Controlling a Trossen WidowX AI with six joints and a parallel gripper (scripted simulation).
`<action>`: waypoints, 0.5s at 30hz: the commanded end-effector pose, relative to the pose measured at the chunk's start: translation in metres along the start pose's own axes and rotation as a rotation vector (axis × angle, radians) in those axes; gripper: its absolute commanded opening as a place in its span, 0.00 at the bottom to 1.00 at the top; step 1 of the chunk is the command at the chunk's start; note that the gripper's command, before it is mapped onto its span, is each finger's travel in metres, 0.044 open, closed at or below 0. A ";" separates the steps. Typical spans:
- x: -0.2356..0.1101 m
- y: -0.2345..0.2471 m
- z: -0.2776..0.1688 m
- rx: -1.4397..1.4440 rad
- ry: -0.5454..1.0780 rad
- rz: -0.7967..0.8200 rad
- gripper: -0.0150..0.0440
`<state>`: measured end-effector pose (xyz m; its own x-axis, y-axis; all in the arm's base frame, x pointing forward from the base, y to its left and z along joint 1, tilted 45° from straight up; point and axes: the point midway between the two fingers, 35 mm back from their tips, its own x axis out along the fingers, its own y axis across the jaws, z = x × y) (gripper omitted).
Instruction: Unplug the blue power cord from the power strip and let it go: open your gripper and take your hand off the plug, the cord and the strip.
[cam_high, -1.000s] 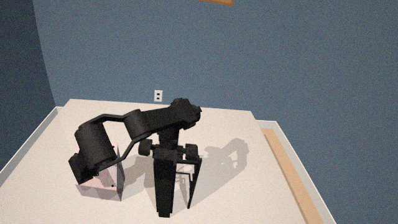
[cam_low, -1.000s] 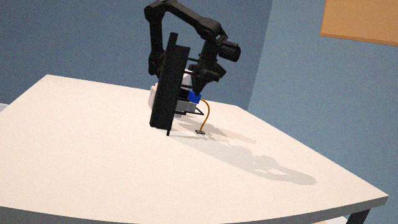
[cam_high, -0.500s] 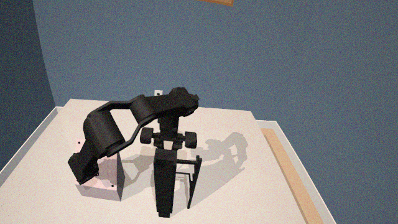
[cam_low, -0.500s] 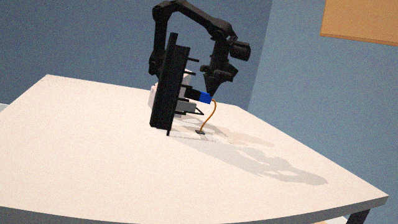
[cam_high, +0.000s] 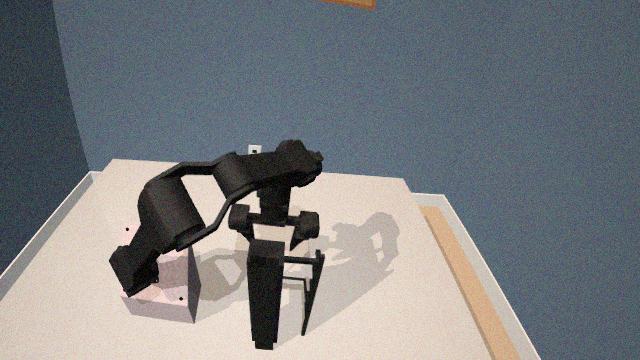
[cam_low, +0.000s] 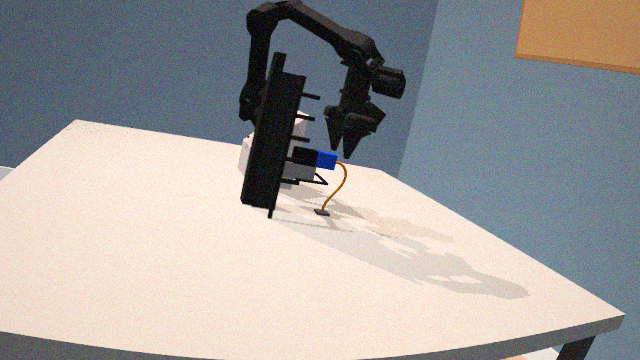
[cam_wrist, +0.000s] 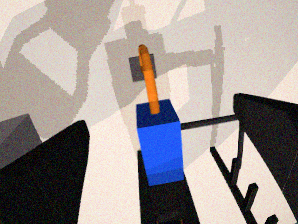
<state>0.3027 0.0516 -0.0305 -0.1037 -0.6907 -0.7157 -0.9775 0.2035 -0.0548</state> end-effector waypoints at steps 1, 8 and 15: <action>-0.009 0.001 0.036 0.001 -0.008 -0.006 1.00; -0.011 0.002 0.046 0.001 -0.008 -0.006 1.00; -0.011 0.002 0.046 0.001 -0.008 -0.006 1.00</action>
<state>0.3096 0.0895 -0.0550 -0.0972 -0.6896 -0.7177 -0.9793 0.1947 -0.0545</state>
